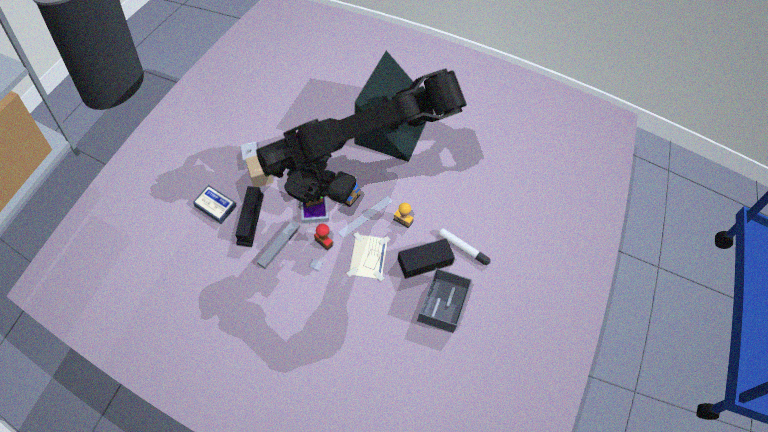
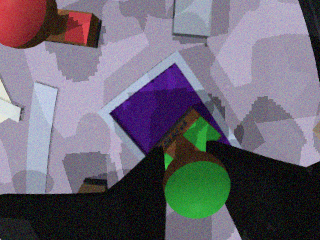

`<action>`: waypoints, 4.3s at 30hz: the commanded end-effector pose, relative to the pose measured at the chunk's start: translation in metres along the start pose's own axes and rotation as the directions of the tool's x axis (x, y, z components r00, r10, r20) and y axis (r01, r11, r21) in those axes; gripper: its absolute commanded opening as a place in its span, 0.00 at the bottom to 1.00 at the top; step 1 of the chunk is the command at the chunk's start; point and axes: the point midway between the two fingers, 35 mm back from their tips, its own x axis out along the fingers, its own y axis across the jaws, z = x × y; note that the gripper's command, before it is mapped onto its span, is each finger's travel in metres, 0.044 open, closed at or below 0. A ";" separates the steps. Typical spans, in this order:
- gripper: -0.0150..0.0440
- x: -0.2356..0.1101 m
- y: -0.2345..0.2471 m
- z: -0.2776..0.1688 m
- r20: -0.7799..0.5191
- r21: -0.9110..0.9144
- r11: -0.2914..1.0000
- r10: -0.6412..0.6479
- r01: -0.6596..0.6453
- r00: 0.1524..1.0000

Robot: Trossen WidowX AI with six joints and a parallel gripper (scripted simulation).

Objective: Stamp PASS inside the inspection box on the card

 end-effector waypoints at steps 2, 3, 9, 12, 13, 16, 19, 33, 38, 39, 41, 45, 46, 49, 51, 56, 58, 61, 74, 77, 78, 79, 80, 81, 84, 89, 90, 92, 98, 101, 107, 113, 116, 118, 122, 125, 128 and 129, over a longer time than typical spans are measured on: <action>0.25 -0.001 0.000 0.000 -0.001 0.001 1.000 0.003 -0.003 1.000; 0.25 -0.001 0.000 0.000 -0.001 0.001 1.000 0.003 -0.003 1.000; 0.25 -0.004 0.000 0.000 -0.001 0.001 1.000 0.002 -0.002 1.000; 0.25 -0.005 0.000 0.000 -0.001 0.001 1.000 0.002 -0.002 1.000; 0.25 -0.006 0.000 0.000 -0.001 0.001 1.000 0.002 -0.002 1.000; 0.25 -0.007 0.000 0.000 -0.001 0.001 1.000 0.002 -0.002 1.000; 0.25 -0.009 0.000 0.000 -0.001 0.001 1.000 0.002 -0.002 1.000; 0.25 -0.028 -0.001 0.001 -0.001 0.002 1.000 0.001 -0.001 1.000; 0.25 -0.036 -0.001 0.002 -0.001 0.002 1.000 0.000 0.000 1.000; 0.25 -0.038 -0.001 0.002 -0.002 0.002 1.000 0.000 0.000 1.000; 0.25 -0.041 -0.001 0.001 -0.002 0.002 1.000 0.000 0.000 1.000; 0.25 -0.048 -0.001 0.001 -0.002 0.002 1.000 0.000 0.000 1.000; 0.25 -0.050 -0.001 0.001 -0.002 0.002 1.000 0.000 0.000 1.000; 0.25 -0.054 -0.001 0.001 -0.002 0.002 1.000 0.000 0.000 1.000; 0.25 -0.057 0.000 0.001 -0.002 0.002 1.000 0.001 -0.001 1.000; 0.25 -0.058 0.007 0.007 -0.001 -0.046 0.999 -0.004 0.003 1.000; 0.25 -0.059 0.019 0.015 -0.001 -0.112 0.994 -0.008 0.008 1.000; 0.25 -0.060 0.037 0.027 0.000 -0.210 0.978 -0.013 0.013 1.000; 0.25 -0.059 0.128 0.062 0.002 -0.604 0.797 -0.007 0.007 1.000; 0.25 -0.058 0.151 0.066 0.000 -0.683 0.731 0.000 0.000 1.000; 0.25 -0.058 0.159 0.067 -0.001 -0.707 0.707 0.003 -0.003 1.000; 0.25 -0.057 0.167 0.068 -0.002 -0.731 0.683 0.006 -0.006 1.000; 0.25 -0.057 0.174 0.069 -0.003 -0.750 0.662 0.009 -0.009 1.000; 0.25 -0.057 0.178 0.069 -0.004 -0.761 0.649 0.011 -0.010 1.000; 0.25 -0.057 0.179 0.069 -0.004 -0.764 0.645 0.012 -0.011 1.000; 0.25 -0.057 0.179 0.069 -0.004 -0.764 0.645 0.012 -0.011 1.000; 0.25 -0.057 0.179 0.069 -0.004 -0.764 0.645 0.012 -0.011 1.000; 0.25 -0.056 0.179 0.069 -0.004 -0.764 0.645 0.011 -0.011 1.000; 0.25 -0.052 0.179 0.069 -0.004 -0.764 0.645 0.011 -0.010 1.000; 0.25 -0.050 0.179 0.069 -0.004 -0.764 0.645 0.011 -0.010 1.000; 0.25 -0.046 0.179 0.070 -0.004 -0.764 0.645 0.011 -0.010 1.000; 0.25 -0.042 0.179 0.070 -0.004 -0.764 0.645 0.011 -0.010 1.000; 0.25 -0.040 0.179 0.070 -0.004 -0.764 0.645 0.011 -0.010 1.000; 0.25 -0.039 0.179 0.070 -0.004 -0.764 0.645 0.011 -0.010 1.000; 0.25 -0.036 0.179 0.070 -0.004 -0.764 0.645 0.011 -0.010 1.000; 0.25 -0.034 0.179 0.070 -0.004 -0.764 0.645 0.011 -0.010 1.000; 0.25 -0.032 0.179 0.070 -0.004 -0.764 0.645 0.011 -0.010 1.000; 0.25 -0.031 0.179 0.070 -0.004 -0.764 0.645 0.011 -0.010 1.000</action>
